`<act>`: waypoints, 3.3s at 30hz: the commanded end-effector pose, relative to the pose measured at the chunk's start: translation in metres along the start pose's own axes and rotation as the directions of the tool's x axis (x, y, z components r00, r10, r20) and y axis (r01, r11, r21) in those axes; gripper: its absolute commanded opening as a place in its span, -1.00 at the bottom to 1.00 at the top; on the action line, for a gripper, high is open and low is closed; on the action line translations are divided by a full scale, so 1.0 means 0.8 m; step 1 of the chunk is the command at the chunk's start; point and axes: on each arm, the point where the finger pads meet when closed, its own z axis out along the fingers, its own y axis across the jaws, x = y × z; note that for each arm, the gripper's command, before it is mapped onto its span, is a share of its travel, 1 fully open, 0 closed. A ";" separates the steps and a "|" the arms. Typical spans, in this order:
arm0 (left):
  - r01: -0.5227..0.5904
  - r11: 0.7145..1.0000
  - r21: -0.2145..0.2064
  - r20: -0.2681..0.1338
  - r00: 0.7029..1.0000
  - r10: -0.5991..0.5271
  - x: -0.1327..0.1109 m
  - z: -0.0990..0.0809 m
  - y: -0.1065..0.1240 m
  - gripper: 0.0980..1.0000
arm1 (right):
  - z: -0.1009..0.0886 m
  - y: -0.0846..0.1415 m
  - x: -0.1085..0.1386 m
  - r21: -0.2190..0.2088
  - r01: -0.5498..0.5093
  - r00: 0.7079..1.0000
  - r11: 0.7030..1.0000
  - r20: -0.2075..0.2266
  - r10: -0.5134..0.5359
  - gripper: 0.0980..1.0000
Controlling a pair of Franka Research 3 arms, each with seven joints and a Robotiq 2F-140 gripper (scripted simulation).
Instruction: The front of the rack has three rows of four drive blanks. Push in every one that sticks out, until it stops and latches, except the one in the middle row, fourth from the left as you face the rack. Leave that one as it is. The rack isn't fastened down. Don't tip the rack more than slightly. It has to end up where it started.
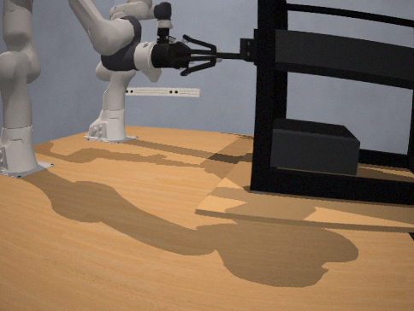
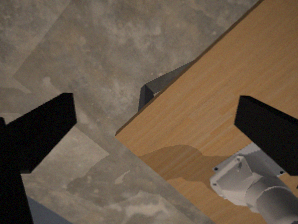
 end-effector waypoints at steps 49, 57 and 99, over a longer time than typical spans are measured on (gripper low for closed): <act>-0.002 1.000 0.003 -0.002 1.000 0.002 -0.001 -0.001 -0.002 1.00 | 0.025 0.001 0.001 0.000 -0.003 1.000 1.000 -0.001 0.003 -1.00; -0.002 1.000 0.003 -0.002 1.000 0.002 -0.001 -0.001 -0.002 1.00 | 0.025 0.001 0.001 0.000 -0.003 1.000 1.000 -0.001 0.003 -1.00; -0.002 1.000 0.003 -0.002 1.000 0.002 -0.001 -0.001 -0.002 1.00 | 0.044 0.001 0.001 0.000 -0.003 1.000 1.000 -0.001 0.003 -1.00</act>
